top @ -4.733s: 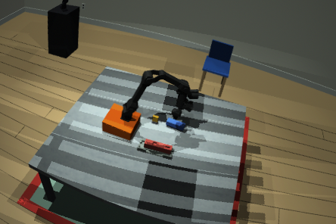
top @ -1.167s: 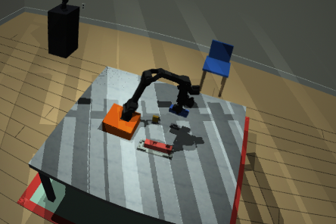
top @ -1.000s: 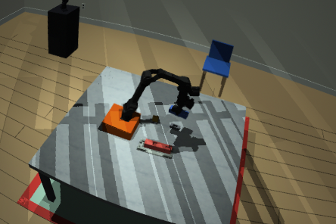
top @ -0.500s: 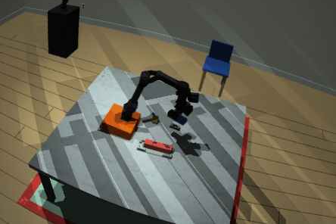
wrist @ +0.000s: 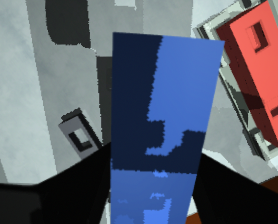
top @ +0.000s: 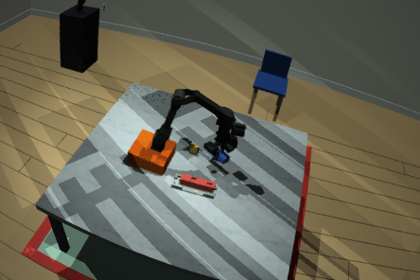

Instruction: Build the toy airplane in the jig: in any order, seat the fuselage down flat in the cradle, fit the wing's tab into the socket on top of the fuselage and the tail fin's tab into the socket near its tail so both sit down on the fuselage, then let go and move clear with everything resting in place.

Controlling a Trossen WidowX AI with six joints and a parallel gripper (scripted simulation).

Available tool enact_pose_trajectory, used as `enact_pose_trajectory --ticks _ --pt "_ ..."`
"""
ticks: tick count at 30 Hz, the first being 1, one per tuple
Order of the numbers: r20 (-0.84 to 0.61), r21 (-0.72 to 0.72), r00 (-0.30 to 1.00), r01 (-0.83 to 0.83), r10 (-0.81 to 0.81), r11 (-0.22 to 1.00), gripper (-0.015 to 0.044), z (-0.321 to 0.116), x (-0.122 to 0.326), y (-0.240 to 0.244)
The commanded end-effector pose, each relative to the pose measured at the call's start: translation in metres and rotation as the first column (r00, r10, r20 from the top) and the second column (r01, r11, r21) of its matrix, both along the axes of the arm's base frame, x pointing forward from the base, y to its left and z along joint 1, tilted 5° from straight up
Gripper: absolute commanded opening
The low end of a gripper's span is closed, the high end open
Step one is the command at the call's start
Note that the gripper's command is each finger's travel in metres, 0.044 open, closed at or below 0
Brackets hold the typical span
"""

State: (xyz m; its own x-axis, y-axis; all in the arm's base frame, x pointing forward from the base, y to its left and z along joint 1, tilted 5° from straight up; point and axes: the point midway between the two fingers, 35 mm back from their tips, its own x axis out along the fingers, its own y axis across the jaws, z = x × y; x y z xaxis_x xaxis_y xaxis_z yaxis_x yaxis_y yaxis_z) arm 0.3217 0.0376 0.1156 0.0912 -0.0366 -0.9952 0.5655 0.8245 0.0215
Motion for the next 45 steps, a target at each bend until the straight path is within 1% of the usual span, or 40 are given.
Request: enact_pose_trajectory --ticks 1,12,22,33,45 --pt "0.006 0.011 0.998 0.065 -0.065 0.998 0.0 -0.001 -0.002 -0.012" --pt "0.009 0.025 0.971 0.239 -0.239 0.971 0.0 -0.007 -0.011 -0.046" --pt "0.01 0.039 0.918 0.395 -0.396 0.918 0.0 -0.012 -0.023 -0.076" --pt "0.01 0.056 0.829 0.559 -0.56 0.828 0.0 -0.019 -0.041 -0.107" --pt "0.008 0.073 0.697 0.715 -0.717 0.696 0.0 -0.027 -0.063 -0.137"
